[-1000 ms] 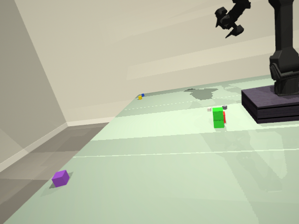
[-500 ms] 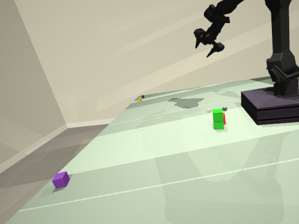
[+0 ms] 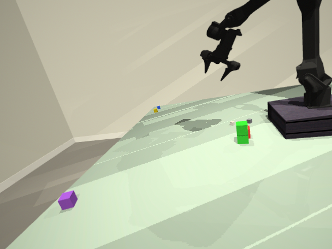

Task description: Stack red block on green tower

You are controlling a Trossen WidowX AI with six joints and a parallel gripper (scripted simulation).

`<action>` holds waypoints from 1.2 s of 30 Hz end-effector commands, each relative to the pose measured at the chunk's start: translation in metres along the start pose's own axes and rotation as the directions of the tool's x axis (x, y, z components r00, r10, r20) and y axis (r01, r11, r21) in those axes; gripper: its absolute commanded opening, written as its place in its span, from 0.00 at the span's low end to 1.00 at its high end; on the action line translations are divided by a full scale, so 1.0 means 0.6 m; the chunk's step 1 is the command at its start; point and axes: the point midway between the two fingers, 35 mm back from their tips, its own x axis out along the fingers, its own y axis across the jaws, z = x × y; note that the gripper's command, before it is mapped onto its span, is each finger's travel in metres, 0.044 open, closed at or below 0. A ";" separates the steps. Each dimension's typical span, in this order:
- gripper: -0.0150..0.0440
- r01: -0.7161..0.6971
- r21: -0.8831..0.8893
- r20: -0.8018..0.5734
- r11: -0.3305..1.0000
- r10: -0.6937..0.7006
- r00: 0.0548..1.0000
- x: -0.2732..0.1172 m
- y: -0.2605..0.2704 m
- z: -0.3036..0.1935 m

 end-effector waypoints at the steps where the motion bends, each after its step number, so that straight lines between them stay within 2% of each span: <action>1: 1.00 -0.053 -0.024 0.027 0.998 0.054 0.998 0.010 0.025 0.053; 10: 1.00 -0.207 -0.111 0.067 0.972 0.215 0.974 0.035 0.109 0.169; 19: 1.00 -0.344 -0.214 0.049 0.914 0.362 0.931 0.038 0.210 0.257; 30: 1.00 -0.473 -0.336 -0.038 0.814 0.490 0.871 0.015 0.345 0.311; 36: 1.00 -0.486 -0.351 -0.053 0.800 0.502 0.863 0.016 0.358 0.317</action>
